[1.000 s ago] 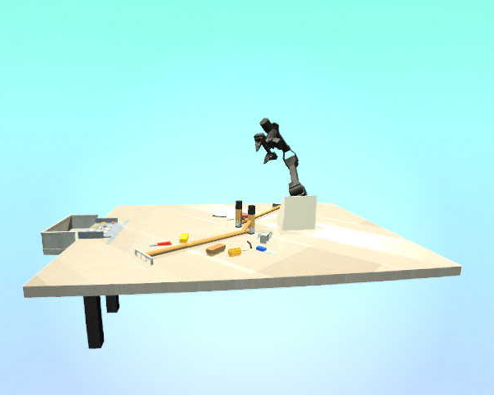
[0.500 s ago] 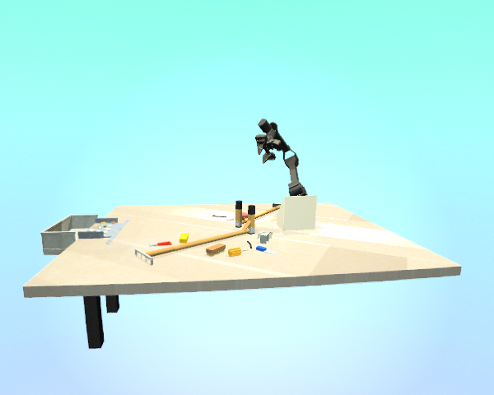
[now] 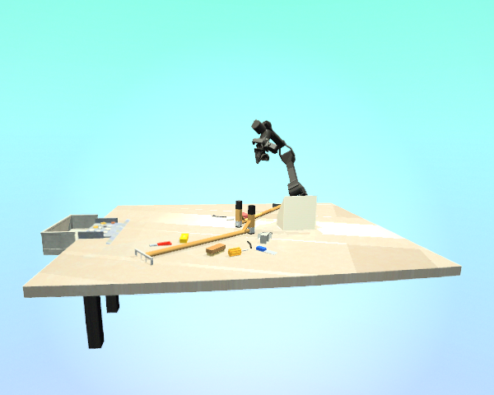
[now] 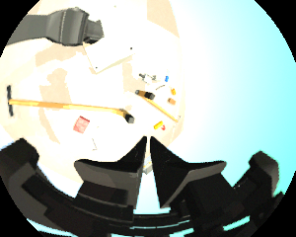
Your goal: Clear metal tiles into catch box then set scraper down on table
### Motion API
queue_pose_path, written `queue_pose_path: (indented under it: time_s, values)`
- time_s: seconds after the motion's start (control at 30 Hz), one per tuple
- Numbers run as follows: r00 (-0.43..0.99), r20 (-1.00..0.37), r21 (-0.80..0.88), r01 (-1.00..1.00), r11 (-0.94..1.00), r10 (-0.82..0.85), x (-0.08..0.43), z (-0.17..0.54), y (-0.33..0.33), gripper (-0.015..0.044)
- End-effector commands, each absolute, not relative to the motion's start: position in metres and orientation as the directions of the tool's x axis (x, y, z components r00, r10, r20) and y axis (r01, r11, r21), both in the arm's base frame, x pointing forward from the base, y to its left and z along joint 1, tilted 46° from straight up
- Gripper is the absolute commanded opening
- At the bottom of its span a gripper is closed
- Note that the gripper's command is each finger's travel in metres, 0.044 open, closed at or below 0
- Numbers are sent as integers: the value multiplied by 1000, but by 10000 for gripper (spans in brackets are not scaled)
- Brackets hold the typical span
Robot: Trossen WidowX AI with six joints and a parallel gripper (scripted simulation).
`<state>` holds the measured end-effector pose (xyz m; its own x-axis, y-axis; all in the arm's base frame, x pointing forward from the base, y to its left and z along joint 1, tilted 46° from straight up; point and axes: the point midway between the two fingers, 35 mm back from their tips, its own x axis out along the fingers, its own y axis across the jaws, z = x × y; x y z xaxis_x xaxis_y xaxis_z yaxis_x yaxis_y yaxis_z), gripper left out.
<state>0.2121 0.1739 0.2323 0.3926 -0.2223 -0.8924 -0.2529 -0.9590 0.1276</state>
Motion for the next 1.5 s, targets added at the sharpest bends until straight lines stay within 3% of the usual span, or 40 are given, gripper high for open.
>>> queue_pose_path:
  time_s: [0.0, 0.8, 1.47]
  values:
    - [377, -887, 199, -212, -957, -268, 223, 221, 177, 0]
    - [266, -835, 510, 46, -859, -482, 267, 153, 179, 0]
    - [162, -757, 648, 310, -695, -633, 294, 87, 167, 0]
